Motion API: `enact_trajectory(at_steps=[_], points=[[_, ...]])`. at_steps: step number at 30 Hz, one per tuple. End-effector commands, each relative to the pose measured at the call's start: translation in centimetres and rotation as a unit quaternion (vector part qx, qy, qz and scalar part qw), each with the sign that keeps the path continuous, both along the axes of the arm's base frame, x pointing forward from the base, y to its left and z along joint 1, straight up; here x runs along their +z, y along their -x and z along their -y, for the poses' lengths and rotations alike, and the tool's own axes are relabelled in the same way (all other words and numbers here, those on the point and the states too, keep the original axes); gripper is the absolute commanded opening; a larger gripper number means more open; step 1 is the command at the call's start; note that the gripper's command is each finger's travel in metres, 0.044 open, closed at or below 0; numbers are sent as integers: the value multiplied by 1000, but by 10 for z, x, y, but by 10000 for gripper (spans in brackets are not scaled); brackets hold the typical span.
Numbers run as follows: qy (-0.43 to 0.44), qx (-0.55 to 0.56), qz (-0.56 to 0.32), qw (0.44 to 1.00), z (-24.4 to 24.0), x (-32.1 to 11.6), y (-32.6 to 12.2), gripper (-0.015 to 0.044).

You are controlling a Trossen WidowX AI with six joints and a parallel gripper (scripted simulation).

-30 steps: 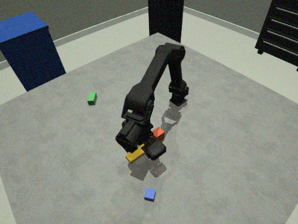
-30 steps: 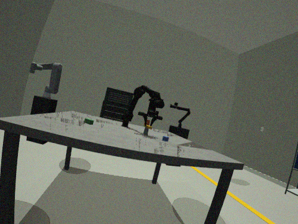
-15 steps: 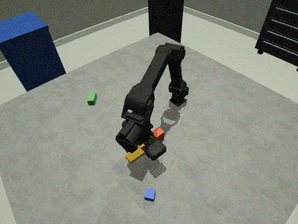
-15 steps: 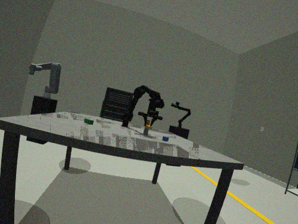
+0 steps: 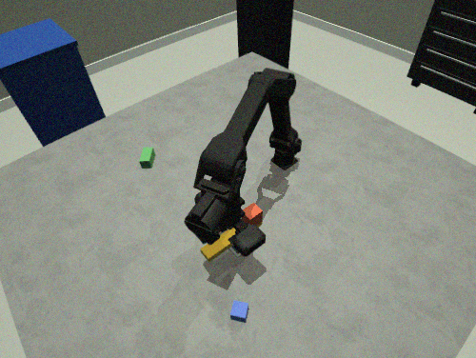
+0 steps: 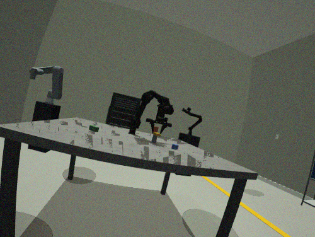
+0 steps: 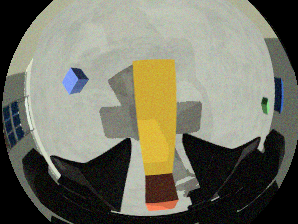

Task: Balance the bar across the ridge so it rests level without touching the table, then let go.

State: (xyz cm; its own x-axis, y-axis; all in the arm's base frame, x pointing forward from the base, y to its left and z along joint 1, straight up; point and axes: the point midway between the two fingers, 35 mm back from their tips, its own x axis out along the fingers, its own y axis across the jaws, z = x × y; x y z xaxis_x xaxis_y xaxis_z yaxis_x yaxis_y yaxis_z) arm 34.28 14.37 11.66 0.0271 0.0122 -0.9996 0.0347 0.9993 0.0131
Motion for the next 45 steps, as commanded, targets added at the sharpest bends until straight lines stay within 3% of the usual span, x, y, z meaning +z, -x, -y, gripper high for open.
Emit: enact_trajectory(at_steps=[1, 4, 8, 16, 45], points=[[0, 0, 0, 1000, 0, 0, 0, 369], [0, 0, 0, 1000, 0, 0, 0, 440], [-1, 0, 2, 1000, 0, 8, -1, 440], [-11, 0, 26, 1000, 2, 98, 4, 440], [-11, 0, 27, 1000, 2, 99, 5, 440]])
